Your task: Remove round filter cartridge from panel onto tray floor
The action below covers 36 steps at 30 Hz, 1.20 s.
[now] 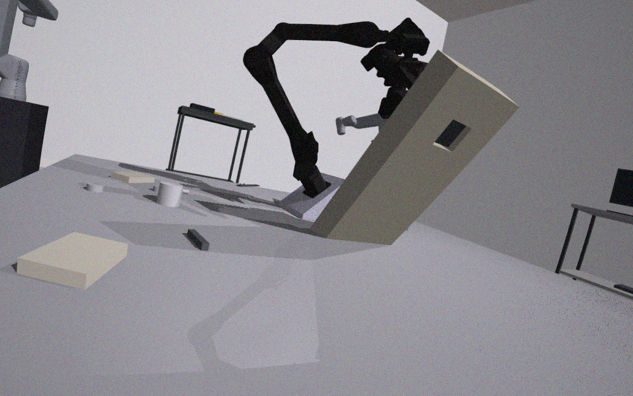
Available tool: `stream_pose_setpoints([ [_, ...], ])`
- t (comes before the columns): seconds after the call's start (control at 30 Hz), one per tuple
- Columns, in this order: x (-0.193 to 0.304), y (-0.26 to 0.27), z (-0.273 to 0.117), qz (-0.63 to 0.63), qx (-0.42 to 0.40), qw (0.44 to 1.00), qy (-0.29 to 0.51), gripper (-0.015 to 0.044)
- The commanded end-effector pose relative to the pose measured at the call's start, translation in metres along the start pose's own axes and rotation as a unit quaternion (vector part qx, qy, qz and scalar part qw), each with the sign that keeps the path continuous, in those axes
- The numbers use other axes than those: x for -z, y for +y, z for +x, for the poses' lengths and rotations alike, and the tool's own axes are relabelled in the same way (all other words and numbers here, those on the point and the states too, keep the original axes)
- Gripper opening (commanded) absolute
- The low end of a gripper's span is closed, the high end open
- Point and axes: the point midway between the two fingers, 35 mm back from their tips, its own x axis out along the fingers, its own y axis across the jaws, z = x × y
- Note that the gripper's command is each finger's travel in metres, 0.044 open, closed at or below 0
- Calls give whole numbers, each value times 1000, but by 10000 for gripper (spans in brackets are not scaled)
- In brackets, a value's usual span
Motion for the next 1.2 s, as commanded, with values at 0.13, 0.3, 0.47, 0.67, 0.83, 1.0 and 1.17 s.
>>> stream_pose_setpoints([
  [0.13, -1, 0, 11, -2, 0, 1000, 2, 113],
  [0.3, -1, 0, 20, -2, -1, 1000, 2, 113],
  [0.47, -1, 0, 28, -2, -1, 1000, 2, 113],
  [0.67, -1, 0, 37, -2, 0, 1000, 2, 113],
  [0.83, 0, -1, 45, -2, 2, 1000, 2, 113],
  [1.0, 2, -1, 53, -2, 4, 1000, 3, 113],
  [1.17, 1, -1, 54, -2, 4, 1000, 3, 113],
])
